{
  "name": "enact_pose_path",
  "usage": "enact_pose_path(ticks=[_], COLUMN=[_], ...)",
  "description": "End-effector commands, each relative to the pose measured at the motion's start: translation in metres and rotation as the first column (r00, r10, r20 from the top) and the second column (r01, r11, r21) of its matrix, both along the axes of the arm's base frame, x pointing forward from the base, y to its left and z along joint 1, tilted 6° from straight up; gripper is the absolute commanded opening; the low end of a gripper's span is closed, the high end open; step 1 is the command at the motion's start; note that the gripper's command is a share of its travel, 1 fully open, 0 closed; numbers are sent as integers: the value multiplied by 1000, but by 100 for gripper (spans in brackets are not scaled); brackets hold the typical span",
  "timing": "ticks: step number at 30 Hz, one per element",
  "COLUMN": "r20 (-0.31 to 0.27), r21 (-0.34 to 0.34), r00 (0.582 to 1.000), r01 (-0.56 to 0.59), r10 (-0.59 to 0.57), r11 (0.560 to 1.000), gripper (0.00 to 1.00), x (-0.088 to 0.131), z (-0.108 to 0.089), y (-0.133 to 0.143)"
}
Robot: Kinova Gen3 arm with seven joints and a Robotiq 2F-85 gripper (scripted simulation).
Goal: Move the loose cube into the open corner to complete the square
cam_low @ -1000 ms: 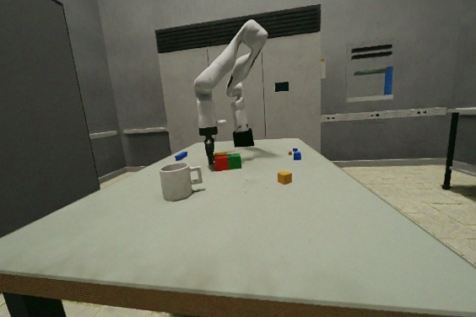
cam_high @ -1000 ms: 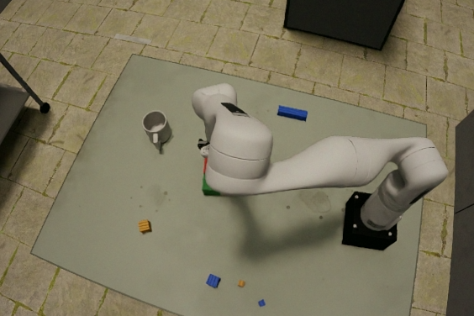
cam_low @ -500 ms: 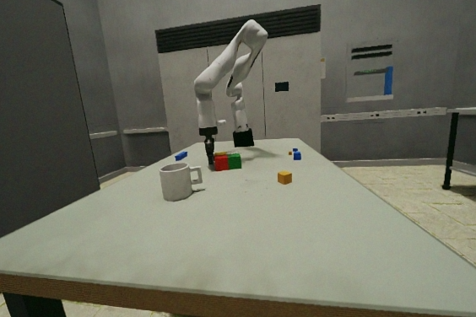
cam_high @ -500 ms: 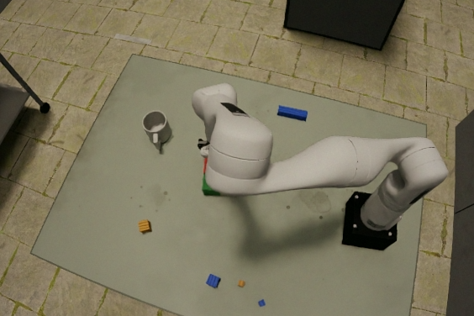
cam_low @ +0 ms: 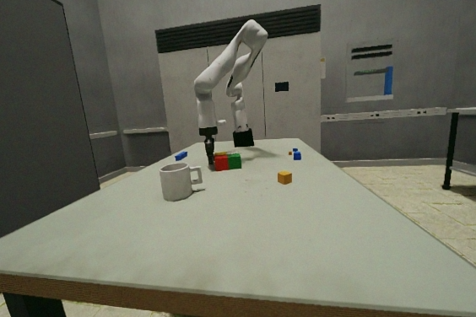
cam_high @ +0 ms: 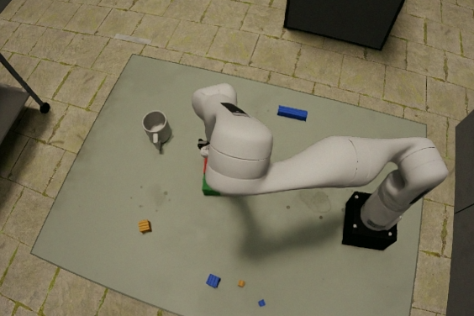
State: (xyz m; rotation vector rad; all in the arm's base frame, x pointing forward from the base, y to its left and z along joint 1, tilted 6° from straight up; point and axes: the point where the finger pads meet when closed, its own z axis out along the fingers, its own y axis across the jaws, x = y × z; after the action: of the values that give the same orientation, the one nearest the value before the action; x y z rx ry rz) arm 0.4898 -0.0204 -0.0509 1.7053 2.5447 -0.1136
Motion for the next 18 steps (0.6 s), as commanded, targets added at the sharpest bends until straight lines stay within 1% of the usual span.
enact_pose_path(ticks=[1,18], r20=[2,2], r21=[0,0], r00=[1000,1000], r01=[0,0], r10=[0,0], r11=[1000,1000], gripper=[56,56], x=[1,-1], z=[1,0], y=[0,3])
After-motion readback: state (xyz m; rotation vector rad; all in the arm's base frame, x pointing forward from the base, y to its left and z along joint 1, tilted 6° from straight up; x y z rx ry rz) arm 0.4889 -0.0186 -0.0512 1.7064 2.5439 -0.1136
